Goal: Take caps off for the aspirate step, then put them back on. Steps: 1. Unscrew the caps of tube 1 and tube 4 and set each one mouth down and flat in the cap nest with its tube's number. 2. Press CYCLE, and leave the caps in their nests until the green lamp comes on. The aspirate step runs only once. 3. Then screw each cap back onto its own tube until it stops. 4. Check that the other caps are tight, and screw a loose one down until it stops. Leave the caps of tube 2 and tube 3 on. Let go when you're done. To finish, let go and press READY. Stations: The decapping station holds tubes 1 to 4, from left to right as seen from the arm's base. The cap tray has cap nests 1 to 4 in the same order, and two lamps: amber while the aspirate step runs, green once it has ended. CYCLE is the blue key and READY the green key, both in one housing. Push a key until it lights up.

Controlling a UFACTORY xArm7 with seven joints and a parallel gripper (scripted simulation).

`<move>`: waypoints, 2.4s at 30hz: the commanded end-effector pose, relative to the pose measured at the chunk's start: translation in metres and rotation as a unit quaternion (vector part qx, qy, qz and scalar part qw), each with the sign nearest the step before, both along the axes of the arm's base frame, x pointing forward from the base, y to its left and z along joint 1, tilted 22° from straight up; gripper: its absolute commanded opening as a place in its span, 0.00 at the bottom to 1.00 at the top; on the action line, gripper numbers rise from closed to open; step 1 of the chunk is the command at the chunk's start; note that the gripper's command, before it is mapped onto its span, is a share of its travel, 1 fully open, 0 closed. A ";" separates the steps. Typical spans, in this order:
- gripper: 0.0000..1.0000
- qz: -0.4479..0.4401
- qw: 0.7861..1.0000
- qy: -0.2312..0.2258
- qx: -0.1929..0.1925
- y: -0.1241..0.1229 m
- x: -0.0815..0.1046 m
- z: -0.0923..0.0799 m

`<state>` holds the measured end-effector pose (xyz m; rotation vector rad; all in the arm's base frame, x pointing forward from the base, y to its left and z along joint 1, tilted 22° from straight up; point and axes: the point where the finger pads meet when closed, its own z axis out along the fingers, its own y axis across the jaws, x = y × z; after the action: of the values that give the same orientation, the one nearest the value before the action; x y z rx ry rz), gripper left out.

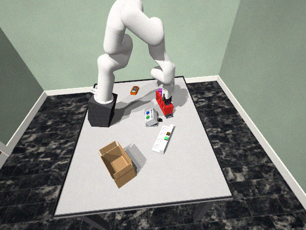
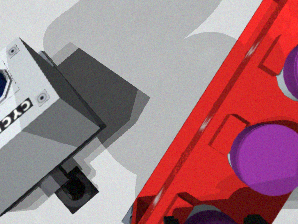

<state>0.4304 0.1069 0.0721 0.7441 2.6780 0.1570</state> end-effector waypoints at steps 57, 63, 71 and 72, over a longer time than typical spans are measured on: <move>0.46 -0.376 0.915 -0.002 0.146 0.001 0.001 0.000; 0.46 -0.260 0.960 -0.004 0.100 0.001 0.001 0.000; 0.46 -0.078 0.997 -0.006 0.027 0.001 0.001 0.000; 0.46 -0.055 0.998 -0.006 0.018 0.001 0.001 0.000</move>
<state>0.4301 0.1071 0.0710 1.1748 2.4668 0.2417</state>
